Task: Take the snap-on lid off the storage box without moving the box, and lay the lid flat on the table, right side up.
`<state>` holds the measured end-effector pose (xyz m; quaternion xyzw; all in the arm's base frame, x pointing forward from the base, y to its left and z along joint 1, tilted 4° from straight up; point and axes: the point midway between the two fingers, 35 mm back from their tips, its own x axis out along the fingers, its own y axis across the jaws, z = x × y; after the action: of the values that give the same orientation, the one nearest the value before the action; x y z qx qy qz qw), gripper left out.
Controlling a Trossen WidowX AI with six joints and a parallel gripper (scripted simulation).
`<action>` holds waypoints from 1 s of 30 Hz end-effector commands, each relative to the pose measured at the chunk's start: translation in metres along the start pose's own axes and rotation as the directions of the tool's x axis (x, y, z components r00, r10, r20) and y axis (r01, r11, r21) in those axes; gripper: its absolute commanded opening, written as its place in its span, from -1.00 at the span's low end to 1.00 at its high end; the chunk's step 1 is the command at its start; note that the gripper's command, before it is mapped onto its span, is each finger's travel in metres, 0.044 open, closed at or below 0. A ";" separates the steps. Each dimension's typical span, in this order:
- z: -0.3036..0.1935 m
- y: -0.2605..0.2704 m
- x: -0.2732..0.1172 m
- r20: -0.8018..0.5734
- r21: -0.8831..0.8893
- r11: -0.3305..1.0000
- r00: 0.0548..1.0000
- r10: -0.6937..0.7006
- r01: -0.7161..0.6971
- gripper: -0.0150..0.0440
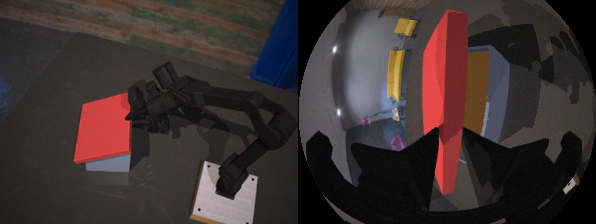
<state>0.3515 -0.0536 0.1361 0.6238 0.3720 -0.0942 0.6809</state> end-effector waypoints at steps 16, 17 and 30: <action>0.001 0.029 -0.012 0.007 -0.006 1.000 1.000 0.012 -0.012 -0.49; 0.001 0.030 -0.013 0.007 -0.006 1.000 1.000 0.012 -0.012 -0.49; 0.001 0.043 -0.024 0.007 -0.006 1.000 1.000 0.012 -0.012 -0.49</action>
<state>0.3588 -0.0531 0.1739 0.6248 0.3729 -0.0964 0.6792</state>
